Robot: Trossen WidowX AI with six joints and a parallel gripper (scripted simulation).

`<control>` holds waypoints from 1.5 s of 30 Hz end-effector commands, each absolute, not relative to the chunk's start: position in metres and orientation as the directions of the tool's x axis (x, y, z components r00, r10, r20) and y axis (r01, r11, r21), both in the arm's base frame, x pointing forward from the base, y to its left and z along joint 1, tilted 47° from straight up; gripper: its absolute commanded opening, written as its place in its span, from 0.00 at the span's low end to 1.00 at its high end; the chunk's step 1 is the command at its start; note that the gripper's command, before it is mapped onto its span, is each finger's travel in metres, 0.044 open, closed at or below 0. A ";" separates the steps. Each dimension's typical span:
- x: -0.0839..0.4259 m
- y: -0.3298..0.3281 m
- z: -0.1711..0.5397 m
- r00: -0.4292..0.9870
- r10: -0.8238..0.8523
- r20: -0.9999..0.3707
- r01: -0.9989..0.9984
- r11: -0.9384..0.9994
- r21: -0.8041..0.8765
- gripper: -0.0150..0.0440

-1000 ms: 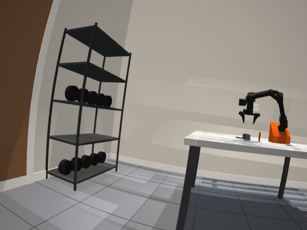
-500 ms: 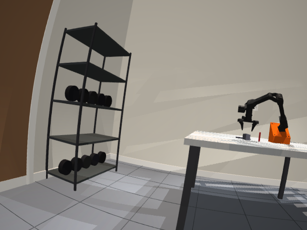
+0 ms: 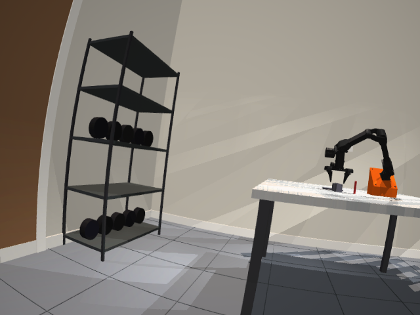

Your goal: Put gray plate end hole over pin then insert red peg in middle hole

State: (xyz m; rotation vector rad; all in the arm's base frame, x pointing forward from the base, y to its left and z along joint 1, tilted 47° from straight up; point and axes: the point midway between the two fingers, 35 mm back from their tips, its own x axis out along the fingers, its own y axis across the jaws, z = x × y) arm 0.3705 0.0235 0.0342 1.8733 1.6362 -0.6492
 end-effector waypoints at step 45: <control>0.374 0.059 0.001 0.131 0.724 -0.677 0.991 -0.098 0.086 0.40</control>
